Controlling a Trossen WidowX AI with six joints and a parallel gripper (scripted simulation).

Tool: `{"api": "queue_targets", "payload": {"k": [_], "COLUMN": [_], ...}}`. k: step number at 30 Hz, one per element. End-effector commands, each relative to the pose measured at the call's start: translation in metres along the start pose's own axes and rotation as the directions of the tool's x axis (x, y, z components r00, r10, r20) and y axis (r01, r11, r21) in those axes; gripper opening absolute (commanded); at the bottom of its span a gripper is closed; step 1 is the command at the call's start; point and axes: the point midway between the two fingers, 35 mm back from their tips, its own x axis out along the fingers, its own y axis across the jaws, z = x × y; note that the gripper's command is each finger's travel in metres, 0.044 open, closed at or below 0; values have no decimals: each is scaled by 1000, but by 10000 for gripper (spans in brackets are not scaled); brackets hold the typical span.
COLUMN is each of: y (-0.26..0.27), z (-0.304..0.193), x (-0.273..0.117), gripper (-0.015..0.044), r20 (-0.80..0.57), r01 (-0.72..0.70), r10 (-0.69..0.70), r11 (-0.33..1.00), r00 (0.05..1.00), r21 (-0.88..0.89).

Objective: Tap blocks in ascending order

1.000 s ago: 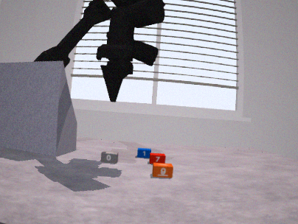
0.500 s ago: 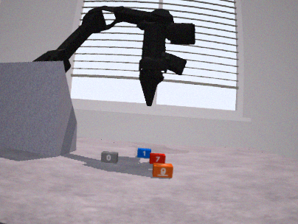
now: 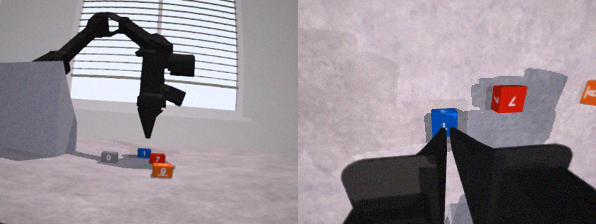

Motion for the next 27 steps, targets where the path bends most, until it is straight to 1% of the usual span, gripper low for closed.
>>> {"api": "queue_targets", "payload": {"k": [1, 16, 22, 27], "y": [0, 0, 0, 0], "z": [0, 0, 0, 0], "x": [7, 31, 32, 2], "gripper": [20, 20, 20, 20], "r20": [4, 3, 3, 3], "r01": [-5, -6, -6, -5], "r10": [5, 6, 6, 5], "r11": [1000, 1000, 1000, 1000], "r00": [1000, 1000, 1000, 1000], "r21": [6, 6, 6, 6]}}
